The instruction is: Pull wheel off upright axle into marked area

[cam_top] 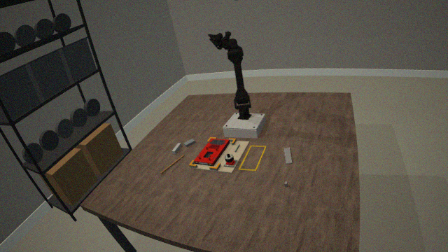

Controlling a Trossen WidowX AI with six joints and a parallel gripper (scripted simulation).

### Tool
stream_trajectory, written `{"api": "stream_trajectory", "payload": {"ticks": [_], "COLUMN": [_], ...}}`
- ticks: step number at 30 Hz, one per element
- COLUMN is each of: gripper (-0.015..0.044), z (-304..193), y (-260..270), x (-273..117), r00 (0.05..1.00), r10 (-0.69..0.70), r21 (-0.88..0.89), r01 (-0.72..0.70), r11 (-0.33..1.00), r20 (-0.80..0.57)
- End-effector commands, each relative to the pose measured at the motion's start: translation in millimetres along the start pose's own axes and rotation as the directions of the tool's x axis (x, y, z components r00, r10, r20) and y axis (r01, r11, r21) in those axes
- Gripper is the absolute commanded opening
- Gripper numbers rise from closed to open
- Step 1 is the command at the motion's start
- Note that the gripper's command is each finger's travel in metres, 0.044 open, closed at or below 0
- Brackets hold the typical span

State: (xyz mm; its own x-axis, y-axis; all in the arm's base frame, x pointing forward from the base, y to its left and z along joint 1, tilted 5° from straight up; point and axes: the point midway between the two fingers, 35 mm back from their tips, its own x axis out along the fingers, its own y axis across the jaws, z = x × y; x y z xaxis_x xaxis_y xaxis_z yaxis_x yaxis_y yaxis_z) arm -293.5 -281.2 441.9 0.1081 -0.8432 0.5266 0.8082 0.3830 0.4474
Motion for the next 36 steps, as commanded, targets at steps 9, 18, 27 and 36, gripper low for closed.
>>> {"api": "stream_trajectory", "payload": {"ticks": [9,18,27,36], "gripper": [0.0300,0.0300,0.0300,0.0300], "z": [-34.6,-80.9,-140.2,-206.5], "y": [19.0,23.9,29.1,53.7], "x": [41.8,83.2,117.7,146.8], "r00": [0.998,0.997,0.993,0.978], "r10": [0.053,0.061,0.046,0.064], "r21": [0.147,0.372,0.591,0.709], "r01": [-0.047,-0.038,0.024,0.098], "r11": [0.988,0.927,0.806,0.698], "r20": [-0.035,-0.050,-0.104,-0.199]}}
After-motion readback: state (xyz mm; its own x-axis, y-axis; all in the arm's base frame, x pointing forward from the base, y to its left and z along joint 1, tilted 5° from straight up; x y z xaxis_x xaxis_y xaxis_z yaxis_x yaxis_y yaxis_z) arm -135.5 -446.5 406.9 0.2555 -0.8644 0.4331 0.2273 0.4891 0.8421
